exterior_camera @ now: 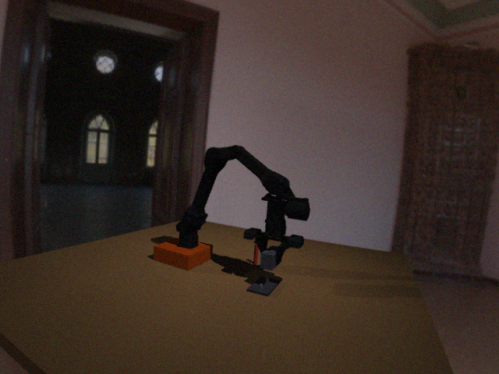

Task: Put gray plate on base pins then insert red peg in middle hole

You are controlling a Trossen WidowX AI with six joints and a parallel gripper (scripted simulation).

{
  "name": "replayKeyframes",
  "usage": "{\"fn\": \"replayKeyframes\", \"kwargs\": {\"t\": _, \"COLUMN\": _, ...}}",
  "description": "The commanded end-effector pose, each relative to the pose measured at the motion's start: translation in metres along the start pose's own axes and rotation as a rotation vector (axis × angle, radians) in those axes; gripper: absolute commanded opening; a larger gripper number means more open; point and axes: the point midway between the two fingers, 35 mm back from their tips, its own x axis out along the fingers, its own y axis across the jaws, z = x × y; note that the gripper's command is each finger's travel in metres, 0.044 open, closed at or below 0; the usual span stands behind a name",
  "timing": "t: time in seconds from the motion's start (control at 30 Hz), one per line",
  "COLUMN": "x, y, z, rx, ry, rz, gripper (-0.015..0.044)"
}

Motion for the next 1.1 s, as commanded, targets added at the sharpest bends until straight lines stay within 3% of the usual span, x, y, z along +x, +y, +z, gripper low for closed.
{"fn": "replayKeyframes", "kwargs": {"t": 0.0, "x": 0.006, "y": 0.003, "z": -0.008, "rx": -0.006, "ry": 0.0, "rz": 0.004, "gripper": 0.0}}
{"fn": "replayKeyframes", "kwargs": {"t": 1.07, "x": 0.026, "y": 0.008, "z": -0.026, "rx": -0.013, "ry": 0.001, "rz": 0.004, "gripper": 0.0}}
